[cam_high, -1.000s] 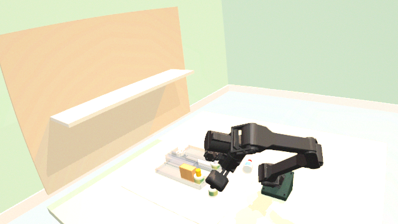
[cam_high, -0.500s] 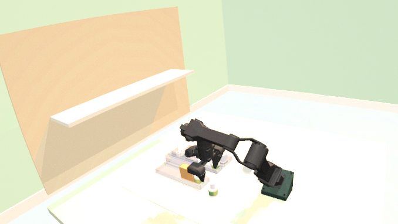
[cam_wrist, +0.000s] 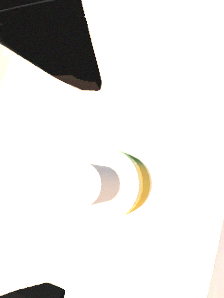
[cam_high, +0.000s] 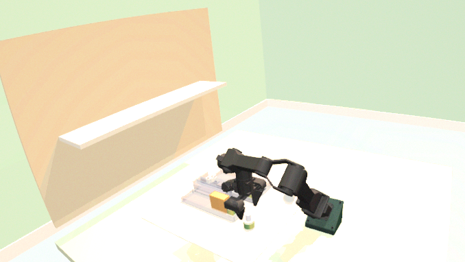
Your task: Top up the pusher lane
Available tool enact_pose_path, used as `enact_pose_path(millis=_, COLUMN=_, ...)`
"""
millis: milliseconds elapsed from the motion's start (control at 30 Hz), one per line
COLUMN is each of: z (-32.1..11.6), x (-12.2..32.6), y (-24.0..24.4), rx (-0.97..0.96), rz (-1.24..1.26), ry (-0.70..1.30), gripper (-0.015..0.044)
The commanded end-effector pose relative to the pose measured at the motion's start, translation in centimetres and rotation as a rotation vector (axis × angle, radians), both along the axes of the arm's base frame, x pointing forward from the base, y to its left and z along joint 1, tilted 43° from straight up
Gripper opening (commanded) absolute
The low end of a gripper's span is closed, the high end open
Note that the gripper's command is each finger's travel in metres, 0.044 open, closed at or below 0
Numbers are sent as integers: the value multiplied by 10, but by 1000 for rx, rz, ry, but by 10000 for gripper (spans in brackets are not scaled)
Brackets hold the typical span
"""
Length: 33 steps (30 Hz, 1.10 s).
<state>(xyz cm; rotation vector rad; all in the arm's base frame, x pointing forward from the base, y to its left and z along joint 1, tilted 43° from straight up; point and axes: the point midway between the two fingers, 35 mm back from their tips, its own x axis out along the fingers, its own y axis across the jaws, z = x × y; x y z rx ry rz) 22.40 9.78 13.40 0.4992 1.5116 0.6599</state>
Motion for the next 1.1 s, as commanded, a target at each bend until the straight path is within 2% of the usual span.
enact_pose_path(millis=0, z=-1, x=0, y=3, rx=5, rz=-6, ry=-5, gripper=440)
enact_pose_path(millis=933, z=-34, x=-3, y=34, rx=8, rz=-6, ry=-5, gripper=440)
enact_pose_path(millis=1067, z=-34, x=-3, y=34, rx=8, rz=-6, ry=-5, gripper=335)
